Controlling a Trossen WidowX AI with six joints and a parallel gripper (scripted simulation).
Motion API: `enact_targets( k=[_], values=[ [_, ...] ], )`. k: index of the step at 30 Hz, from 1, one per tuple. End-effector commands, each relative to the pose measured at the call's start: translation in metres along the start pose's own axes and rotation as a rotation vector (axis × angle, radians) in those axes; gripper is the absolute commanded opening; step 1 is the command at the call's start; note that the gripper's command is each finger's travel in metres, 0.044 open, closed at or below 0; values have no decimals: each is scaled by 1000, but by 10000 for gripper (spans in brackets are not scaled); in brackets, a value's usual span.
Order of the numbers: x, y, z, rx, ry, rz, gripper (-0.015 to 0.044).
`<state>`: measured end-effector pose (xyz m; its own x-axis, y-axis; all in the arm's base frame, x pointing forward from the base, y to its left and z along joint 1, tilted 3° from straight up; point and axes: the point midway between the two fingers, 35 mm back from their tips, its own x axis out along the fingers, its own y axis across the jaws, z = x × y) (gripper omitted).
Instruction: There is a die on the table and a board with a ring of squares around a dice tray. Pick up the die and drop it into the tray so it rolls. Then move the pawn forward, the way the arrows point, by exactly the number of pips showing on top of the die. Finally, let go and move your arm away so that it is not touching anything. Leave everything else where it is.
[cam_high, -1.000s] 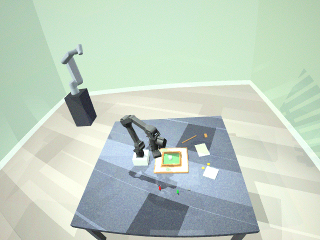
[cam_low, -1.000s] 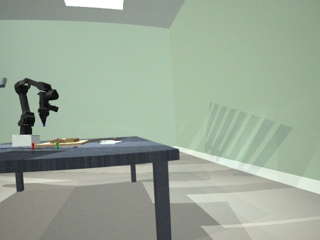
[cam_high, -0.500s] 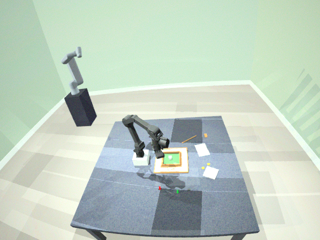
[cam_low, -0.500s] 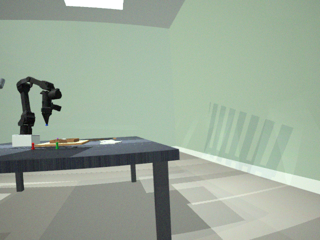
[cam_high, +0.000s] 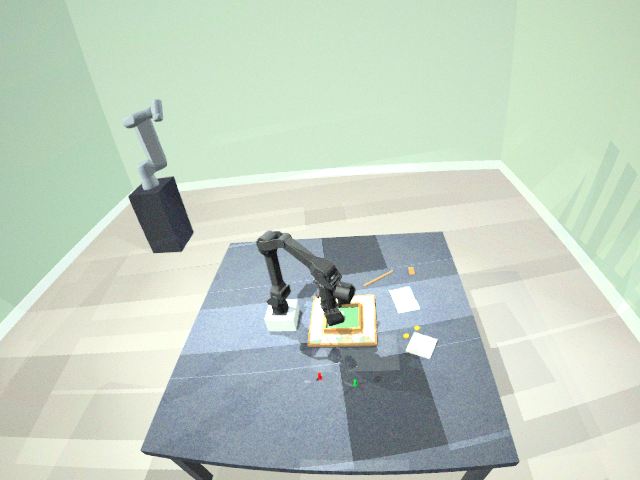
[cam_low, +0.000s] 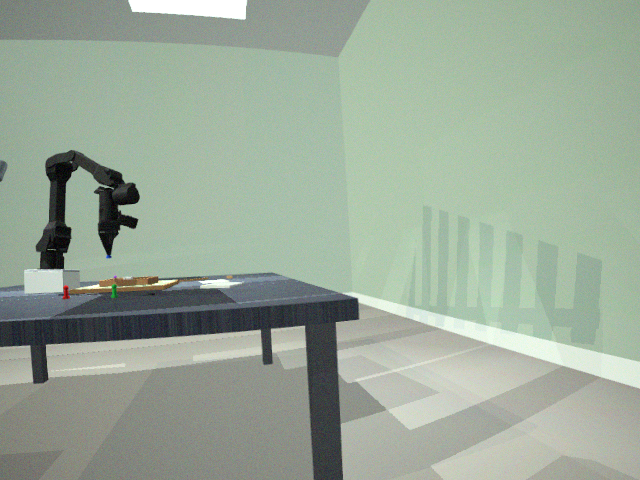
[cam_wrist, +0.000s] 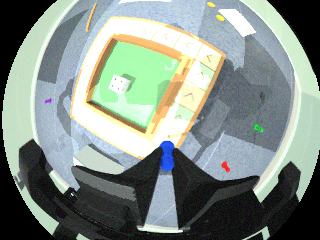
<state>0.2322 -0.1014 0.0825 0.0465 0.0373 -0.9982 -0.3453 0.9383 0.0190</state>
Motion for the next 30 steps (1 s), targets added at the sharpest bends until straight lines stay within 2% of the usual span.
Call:
enact_targets(
  k=[1,14,19,25,30],
  values=[
    [8,-10,13,1,-1,-5,0],
    [43,-36,50,5,-5,-6,0],
    [50,-36,50,5,-5,-6,0],
    [77,-36,50,5,-5,-6,0],
    [79,-36,50,5,-5,-6,0]
  ],
)
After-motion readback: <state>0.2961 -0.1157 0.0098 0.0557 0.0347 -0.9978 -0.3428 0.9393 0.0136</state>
